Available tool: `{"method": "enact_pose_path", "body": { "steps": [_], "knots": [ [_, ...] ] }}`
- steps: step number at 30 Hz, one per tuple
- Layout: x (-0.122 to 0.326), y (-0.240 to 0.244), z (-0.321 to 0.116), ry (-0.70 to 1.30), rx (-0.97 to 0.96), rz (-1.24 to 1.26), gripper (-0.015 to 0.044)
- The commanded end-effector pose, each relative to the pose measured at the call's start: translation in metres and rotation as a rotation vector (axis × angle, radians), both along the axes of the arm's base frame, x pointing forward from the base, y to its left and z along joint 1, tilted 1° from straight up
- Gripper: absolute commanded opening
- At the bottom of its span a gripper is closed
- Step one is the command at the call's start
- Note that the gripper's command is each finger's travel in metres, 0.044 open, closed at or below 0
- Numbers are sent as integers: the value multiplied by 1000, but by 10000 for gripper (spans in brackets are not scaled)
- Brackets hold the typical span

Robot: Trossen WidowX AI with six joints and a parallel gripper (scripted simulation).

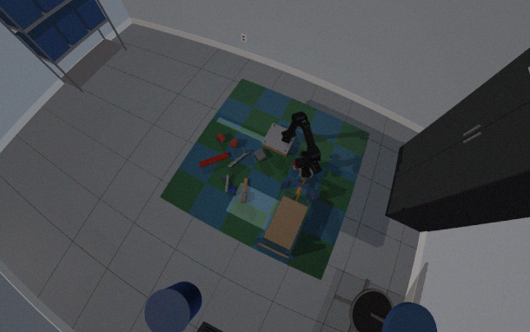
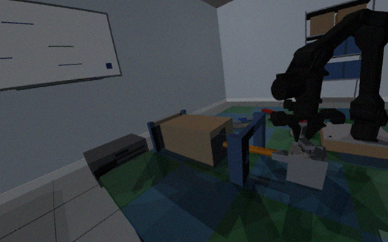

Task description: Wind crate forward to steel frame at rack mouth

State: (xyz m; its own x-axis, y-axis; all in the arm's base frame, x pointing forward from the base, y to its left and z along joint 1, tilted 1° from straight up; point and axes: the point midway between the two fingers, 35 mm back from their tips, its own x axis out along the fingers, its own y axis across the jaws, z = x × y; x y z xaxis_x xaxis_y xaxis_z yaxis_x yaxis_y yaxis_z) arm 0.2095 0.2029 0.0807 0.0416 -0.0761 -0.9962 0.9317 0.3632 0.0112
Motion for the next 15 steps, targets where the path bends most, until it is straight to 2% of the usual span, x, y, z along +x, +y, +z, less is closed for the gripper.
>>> {"method": "enact_pose_path", "body": {
  "steps": [1,15],
  "knots": [
    [-1,1,-2,0,2,-26,0],
    [1,1,-9,0,0,18,0]
  ]
}}
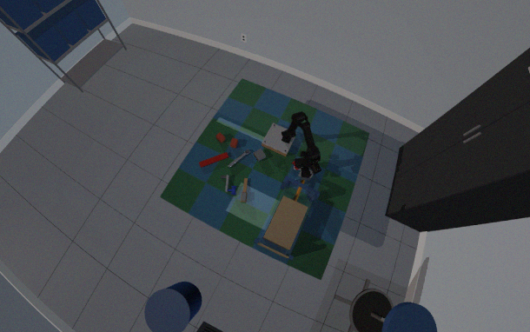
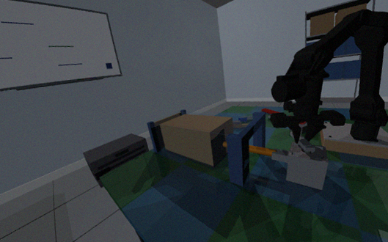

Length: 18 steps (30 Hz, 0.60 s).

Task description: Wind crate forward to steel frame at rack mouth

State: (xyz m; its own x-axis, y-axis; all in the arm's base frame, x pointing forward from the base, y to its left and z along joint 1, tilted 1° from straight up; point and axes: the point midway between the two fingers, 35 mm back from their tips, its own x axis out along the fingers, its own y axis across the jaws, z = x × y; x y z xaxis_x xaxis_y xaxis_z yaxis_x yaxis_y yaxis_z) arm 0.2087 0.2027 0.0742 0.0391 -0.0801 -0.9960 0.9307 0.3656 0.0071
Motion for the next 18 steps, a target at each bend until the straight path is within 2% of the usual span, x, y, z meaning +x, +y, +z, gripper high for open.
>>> {"method": "enact_pose_path", "body": {
  "steps": [1,18],
  "knots": [
    [1,1,-4,-3,5,17,0],
    [-3,0,-5,-3,4,-56,0]
  ]
}}
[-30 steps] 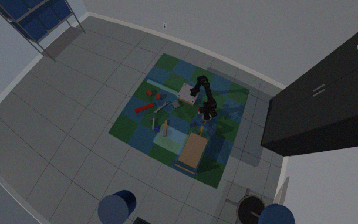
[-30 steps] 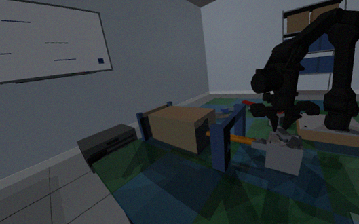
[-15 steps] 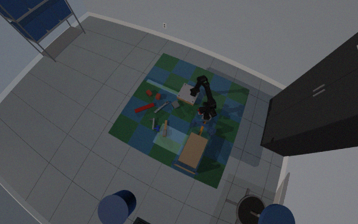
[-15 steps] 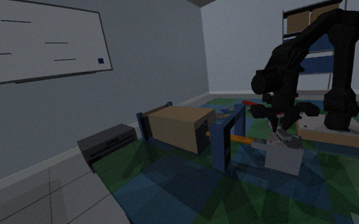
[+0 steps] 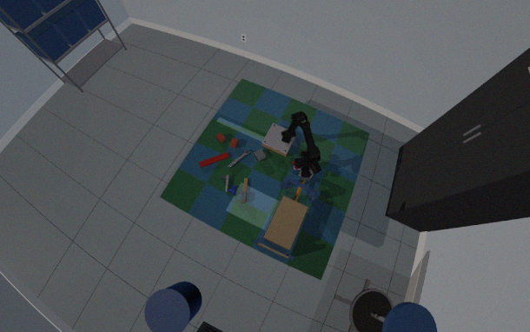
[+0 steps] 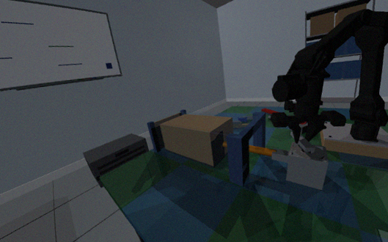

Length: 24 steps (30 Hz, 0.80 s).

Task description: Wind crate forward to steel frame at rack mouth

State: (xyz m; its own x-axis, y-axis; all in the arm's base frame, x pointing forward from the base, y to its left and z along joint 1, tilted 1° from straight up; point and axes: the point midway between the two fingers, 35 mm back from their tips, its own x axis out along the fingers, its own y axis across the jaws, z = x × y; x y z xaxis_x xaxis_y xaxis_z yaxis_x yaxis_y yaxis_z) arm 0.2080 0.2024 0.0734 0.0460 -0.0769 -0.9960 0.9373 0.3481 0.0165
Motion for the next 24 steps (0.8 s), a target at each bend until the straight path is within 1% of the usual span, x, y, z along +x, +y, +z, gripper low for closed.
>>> {"method": "enact_pose_path", "body": {
  "steps": [1,9,13,21,24],
  "knots": [
    [-2,0,-4,6,0,-47,0],
    [-3,0,-4,6,0,-60,0],
    [0,0,-4,5,0,1,0],
    [1,0,-4,5,0,8,0],
    [2,1,-4,5,0,48,0]
  ]
}}
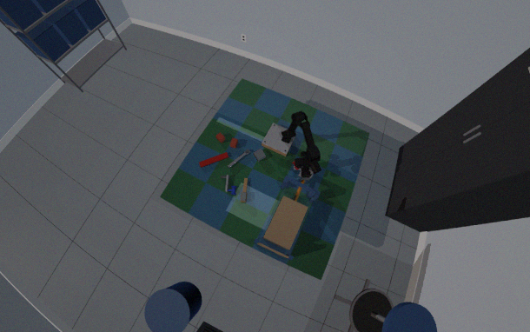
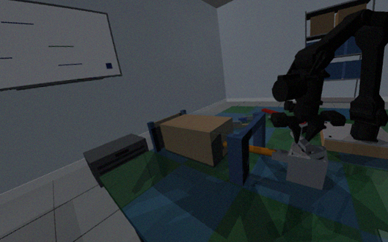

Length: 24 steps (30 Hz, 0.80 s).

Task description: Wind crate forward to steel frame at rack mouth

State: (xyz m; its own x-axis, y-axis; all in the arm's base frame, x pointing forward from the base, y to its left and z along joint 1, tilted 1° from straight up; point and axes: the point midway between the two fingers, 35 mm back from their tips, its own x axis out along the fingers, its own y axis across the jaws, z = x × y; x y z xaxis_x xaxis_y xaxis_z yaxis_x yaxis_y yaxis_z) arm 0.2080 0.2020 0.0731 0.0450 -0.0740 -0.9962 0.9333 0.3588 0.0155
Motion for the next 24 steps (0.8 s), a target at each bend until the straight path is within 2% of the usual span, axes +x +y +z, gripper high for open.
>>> {"method": "enact_pose_path", "body": {
  "steps": [1,24],
  "knots": [
    [2,2,-4,3,-2,41,0],
    [-1,0,-4,4,-2,-20,0]
  ]
}}
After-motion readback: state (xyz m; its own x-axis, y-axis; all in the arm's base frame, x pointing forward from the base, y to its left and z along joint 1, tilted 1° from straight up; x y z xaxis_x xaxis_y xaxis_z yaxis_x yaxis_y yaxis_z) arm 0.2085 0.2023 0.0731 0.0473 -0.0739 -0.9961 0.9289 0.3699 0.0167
